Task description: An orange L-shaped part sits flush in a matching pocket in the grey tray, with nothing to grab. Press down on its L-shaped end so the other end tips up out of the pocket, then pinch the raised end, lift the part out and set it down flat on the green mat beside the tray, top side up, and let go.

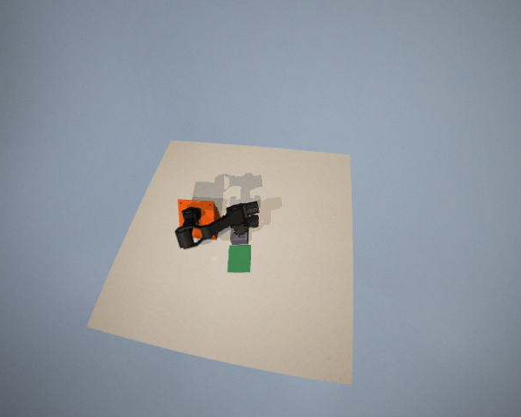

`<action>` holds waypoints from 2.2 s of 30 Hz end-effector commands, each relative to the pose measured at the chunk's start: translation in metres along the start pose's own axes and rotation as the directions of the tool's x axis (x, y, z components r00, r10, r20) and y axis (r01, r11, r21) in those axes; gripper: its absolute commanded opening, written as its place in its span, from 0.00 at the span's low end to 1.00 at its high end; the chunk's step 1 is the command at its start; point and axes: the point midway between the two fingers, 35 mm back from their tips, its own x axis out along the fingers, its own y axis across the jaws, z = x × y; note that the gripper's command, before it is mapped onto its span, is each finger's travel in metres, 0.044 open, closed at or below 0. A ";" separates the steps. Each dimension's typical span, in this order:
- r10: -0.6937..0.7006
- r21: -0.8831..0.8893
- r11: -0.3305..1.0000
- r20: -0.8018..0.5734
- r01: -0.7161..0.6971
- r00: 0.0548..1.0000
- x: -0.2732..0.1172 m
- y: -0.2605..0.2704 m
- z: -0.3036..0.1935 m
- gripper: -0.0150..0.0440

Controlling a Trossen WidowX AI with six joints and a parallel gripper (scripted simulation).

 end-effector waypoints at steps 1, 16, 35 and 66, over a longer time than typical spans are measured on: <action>0.000 0.002 1.000 0.000 0.000 1.000 0.000 0.000 0.000 0.25; -0.004 -0.003 1.000 0.002 0.004 1.000 -0.021 -0.001 0.000 0.25; -0.005 -0.005 1.000 0.001 0.005 1.000 -0.051 -0.001 0.000 0.25; -0.006 -0.005 1.000 0.001 0.006 1.000 -0.087 -0.001 0.002 0.25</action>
